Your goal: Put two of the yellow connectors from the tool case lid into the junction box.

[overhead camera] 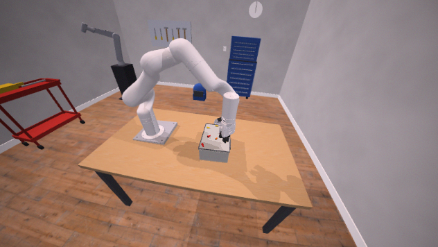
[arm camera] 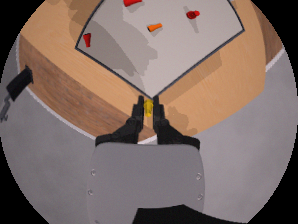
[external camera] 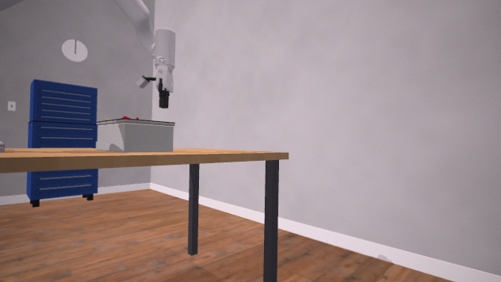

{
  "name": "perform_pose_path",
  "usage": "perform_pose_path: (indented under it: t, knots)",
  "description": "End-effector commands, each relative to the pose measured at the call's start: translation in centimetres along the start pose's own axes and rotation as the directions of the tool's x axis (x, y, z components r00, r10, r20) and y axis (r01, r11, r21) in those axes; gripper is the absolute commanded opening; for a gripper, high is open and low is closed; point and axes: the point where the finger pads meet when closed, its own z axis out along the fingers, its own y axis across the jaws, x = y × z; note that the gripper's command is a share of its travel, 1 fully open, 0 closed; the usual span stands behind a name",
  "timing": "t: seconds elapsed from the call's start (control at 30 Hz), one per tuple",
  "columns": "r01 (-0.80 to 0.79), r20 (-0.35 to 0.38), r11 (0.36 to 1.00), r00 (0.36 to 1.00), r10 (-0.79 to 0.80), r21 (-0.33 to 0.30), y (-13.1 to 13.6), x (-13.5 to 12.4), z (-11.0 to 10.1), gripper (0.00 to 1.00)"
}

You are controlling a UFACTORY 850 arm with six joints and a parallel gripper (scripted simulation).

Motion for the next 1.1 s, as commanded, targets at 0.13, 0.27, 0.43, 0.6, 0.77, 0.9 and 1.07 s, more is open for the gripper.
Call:
perform_pose_path:
  t: [0.13, 0.27, 0.43, 0.6, 0.77, 0.9, 1.07]
  knots:
    - [0.0, 0.002, 1.0, 1.0, 0.0, -0.001, 0.0, -0.1, -0.4, 0.02]
    - [0.0, 0.002, 1.0, 1.0, 0.0, -0.001, 0.0, -0.1, -0.4, 0.02]
    - [0.0, 0.002, 1.0, 1.0, 0.0, -0.001, 0.1, 0.0, -0.4, 0.02]
    - [0.0, 0.002, 1.0, 1.0, 0.0, -0.001, 0.3, 0.3, -0.4, 0.02]
    - [0.0, 0.002, 1.0, 1.0, 0.0, -0.001, 0.8, 1.2, -0.4, 0.02]
    - [0.0, 0.002, 1.0, 1.0, 0.0, -0.001, 1.5, 2.4, -0.4, 0.02]
    - [0.0, 0.002, 1.0, 1.0, 0.0, -0.001, 2.2, 3.6, -0.4, 0.02]
